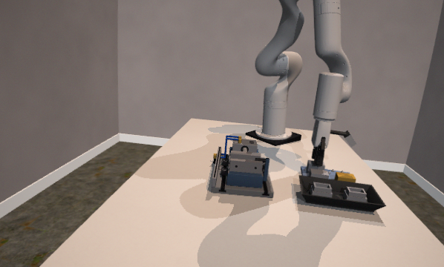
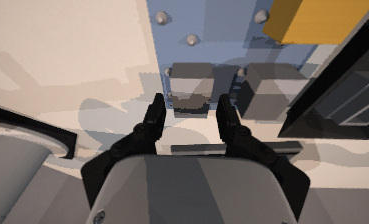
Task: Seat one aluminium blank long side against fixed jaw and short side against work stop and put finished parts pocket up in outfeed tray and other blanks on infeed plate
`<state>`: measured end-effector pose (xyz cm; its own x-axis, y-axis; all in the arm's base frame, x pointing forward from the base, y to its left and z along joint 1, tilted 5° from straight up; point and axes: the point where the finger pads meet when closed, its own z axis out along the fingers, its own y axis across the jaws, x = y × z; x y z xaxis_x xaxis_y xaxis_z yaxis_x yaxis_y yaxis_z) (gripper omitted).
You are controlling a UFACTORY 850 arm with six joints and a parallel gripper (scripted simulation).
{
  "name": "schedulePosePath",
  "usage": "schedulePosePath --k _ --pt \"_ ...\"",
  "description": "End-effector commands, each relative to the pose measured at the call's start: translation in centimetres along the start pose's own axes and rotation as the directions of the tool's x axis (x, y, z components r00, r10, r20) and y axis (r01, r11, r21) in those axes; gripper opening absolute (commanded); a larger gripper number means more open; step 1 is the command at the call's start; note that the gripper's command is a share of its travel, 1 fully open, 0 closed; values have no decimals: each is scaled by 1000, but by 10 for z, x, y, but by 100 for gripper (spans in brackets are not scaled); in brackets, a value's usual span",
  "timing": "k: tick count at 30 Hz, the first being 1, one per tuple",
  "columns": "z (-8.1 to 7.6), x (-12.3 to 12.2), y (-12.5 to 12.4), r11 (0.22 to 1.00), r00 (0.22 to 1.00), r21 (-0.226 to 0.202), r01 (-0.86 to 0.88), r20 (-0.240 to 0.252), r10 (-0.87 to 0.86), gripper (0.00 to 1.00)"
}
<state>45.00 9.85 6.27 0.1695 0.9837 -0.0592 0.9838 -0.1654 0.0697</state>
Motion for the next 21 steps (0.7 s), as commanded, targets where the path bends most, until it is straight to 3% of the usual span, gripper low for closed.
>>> schedulePosePath --k 1,21 --pt "2 0 1 1000 1000 -2 0 -1 0 69" --pt "10 0 1 1000 1000 -2 0 -1 0 69"
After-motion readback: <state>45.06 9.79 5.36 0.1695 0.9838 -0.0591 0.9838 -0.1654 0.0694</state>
